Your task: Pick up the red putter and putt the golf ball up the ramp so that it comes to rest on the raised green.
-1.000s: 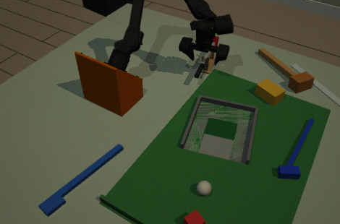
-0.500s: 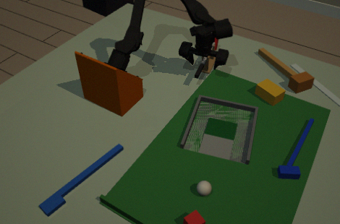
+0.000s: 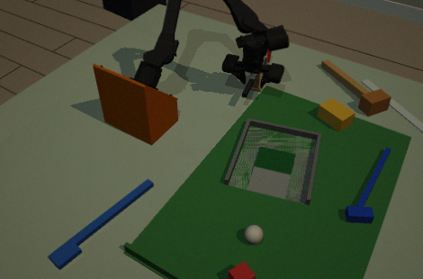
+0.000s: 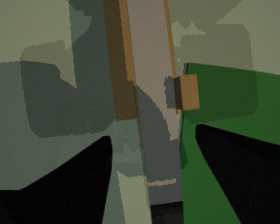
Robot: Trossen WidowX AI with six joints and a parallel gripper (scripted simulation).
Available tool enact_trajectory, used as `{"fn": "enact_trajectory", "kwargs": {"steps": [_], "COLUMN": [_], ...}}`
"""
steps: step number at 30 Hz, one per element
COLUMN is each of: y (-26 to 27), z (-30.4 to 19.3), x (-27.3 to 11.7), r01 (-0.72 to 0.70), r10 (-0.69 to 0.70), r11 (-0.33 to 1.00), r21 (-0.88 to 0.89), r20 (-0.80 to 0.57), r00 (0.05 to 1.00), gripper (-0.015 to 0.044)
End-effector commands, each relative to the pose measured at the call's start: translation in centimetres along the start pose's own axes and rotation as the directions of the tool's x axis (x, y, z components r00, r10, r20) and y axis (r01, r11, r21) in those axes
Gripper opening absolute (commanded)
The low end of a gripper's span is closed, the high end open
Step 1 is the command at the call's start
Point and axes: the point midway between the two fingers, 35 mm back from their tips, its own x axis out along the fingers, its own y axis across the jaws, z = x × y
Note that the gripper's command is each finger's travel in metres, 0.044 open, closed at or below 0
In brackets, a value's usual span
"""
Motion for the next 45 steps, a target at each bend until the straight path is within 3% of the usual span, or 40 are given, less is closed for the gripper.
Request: {"fn": "enact_trajectory", "kwargs": {"steps": [1,6,13,38,45], "y": [0.0,0.0,0.0,0.0,-2.9], "z": [0.0,0.0,0.1,2.6,-1.5], "x": [0.0,0.0,-0.1,-9.6,-9.6], "r01": [0.000,0.000,0.000,-0.002,0.058], "r10": [0.000,0.000,0.000,0.002,-0.048], "r11": [1.000,1.000,1.000,1.000,0.992], "r21": [-0.002,-0.002,-0.002,0.001,0.115], "r20": [0.001,0.001,0.000,-0.005,-0.090], "r00": [1.000,1.000,1.000,1.000,0.995], "gripper": [0.0177,0.0046,0.0000,0.0000,0.0000]}}
